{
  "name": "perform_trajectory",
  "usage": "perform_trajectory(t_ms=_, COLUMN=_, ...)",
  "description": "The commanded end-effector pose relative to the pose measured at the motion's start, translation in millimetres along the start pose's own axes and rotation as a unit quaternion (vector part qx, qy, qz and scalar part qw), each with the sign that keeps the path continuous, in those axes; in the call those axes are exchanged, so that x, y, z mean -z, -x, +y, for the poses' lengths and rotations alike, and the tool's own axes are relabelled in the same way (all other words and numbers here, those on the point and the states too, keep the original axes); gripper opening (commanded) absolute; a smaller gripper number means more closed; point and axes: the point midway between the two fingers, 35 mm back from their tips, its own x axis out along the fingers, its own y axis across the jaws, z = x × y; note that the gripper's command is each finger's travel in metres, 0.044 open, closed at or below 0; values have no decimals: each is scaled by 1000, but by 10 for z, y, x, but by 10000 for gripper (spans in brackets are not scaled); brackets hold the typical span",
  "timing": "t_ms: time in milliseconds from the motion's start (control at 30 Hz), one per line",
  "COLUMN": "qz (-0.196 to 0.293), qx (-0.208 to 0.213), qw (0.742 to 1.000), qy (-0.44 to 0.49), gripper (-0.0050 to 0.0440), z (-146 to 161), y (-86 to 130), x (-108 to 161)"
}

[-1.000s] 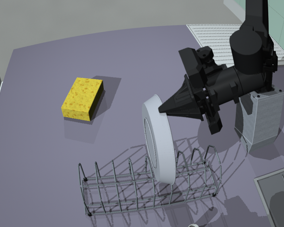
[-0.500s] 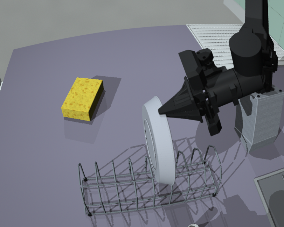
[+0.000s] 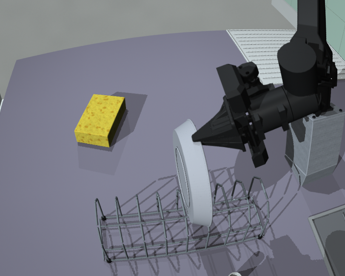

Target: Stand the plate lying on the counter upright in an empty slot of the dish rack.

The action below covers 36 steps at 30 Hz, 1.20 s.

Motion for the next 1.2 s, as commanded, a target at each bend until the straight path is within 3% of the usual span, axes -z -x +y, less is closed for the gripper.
perform_trajectory(t_ms=0, qz=1, qx=0, qw=1000, qy=2, gripper=0, z=-24, y=-9, x=3)
perform_trajectory(t_ms=1167, qz=1, qx=0, qw=1000, qy=1, gripper=0, z=-158, y=-69, x=4)
